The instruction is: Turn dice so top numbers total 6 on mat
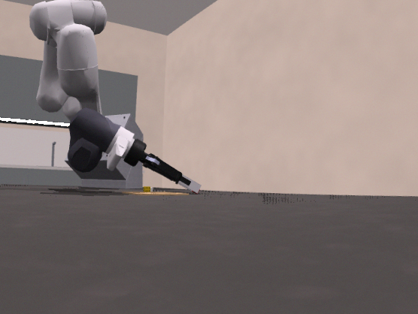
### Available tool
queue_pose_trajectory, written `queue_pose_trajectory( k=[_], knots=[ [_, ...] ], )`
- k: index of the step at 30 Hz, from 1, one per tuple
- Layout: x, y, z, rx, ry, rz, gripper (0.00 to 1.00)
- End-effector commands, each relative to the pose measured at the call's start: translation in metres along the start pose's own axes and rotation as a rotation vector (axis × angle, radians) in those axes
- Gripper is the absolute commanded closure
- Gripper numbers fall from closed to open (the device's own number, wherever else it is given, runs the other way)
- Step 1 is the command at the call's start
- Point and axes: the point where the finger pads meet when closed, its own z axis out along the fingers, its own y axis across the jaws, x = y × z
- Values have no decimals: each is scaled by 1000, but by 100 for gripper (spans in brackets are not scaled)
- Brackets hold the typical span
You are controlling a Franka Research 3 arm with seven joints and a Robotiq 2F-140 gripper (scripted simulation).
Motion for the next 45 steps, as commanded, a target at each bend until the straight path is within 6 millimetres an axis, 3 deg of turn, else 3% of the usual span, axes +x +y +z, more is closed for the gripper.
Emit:
queue_pose_trajectory(
  k=[1,13,45],
  knots=[
    [0,0,0,0,-3,-4,91],
    [0,0,0,0,-3,-4,81],
    [0,0,0,0,-3,-4,81]
  ],
)
